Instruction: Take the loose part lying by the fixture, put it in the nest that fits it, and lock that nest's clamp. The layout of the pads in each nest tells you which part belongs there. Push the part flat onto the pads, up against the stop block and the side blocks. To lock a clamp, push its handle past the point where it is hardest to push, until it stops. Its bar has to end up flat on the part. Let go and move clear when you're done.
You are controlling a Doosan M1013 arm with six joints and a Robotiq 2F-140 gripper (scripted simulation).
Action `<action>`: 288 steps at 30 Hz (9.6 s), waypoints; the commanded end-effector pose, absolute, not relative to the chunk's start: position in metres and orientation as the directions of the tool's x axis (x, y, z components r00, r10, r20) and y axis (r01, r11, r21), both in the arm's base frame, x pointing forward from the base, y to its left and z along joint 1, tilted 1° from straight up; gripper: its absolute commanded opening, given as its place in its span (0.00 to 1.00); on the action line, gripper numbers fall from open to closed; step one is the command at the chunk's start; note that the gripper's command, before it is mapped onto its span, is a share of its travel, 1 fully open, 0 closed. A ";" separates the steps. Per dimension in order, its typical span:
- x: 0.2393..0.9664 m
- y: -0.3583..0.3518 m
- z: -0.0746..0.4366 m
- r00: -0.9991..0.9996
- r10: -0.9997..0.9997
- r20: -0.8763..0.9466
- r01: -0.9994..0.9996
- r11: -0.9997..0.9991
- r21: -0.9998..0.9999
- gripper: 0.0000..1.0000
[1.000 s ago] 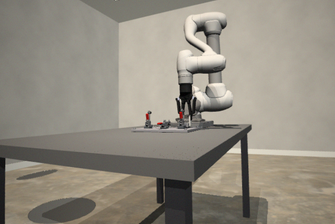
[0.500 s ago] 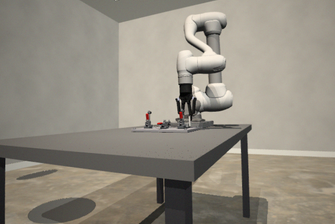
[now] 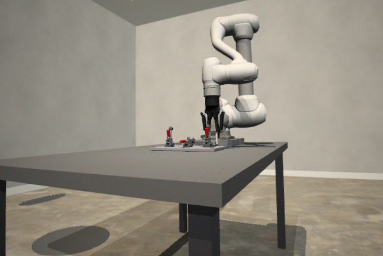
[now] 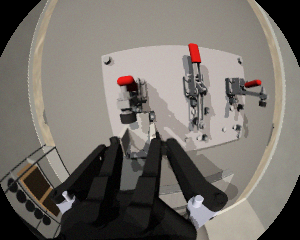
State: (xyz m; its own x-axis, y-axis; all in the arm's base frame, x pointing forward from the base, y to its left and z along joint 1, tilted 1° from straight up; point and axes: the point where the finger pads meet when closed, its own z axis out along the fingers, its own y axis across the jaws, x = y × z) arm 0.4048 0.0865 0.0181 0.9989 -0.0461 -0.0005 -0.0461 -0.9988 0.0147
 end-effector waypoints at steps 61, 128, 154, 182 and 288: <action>0.407 0.085 0.019 0.999 -0.046 0.000 -0.046 -0.999 0.014 0.62; 0.407 0.086 0.078 0.999 -0.046 0.000 -0.046 -0.999 0.014 0.10; 0.407 0.085 0.059 0.999 -0.046 0.000 -0.046 -0.999 0.014 0.10; 0.408 0.115 0.056 0.999 -0.046 0.000 -0.046 -0.999 0.014 0.10; 0.408 0.117 0.016 0.999 -0.046 0.000 -0.046 -0.999 0.014 0.10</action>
